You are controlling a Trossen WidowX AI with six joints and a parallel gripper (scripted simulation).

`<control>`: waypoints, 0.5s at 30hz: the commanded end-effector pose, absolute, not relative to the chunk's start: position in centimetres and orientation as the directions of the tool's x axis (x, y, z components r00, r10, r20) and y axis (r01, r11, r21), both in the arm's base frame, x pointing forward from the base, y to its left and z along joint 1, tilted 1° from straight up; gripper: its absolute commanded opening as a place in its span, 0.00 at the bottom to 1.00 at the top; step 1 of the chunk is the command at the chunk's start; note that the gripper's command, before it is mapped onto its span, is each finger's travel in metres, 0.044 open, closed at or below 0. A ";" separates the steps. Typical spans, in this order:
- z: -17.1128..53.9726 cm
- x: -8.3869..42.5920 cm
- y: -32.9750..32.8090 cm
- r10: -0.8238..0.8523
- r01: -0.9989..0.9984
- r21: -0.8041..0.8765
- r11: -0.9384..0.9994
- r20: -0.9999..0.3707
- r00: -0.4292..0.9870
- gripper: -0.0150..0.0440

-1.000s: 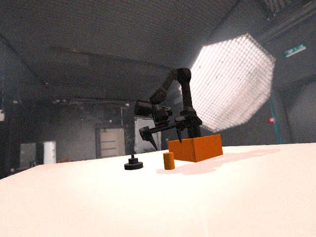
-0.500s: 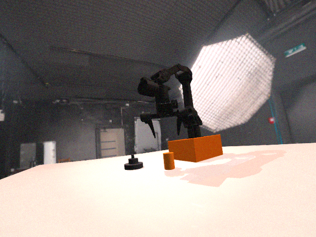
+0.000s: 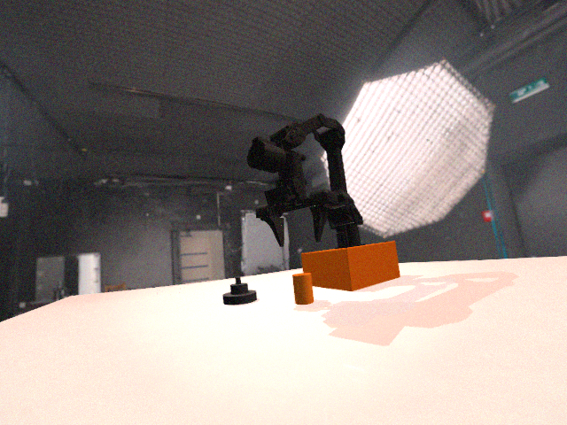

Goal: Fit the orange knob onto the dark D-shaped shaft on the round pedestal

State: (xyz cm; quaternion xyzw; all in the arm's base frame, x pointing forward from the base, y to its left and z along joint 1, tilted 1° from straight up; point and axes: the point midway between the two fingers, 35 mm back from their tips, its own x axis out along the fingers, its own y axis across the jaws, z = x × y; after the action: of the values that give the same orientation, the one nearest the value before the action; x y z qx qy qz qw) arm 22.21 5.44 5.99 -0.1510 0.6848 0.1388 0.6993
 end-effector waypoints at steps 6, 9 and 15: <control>5.9 22.3 5.4 -0.019 0.014 -0.019 1.000 -0.999 0.026 1.00; 5.9 22.3 5.4 -0.019 0.014 -0.019 1.000 -0.999 0.026 1.00; 3.6 22.4 5.3 -0.019 0.014 -0.019 1.000 -0.999 0.026 1.00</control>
State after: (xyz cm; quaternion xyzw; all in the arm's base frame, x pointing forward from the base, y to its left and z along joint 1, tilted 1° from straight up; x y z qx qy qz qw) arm 22.52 5.50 5.44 -0.0034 0.6941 -0.0042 0.7199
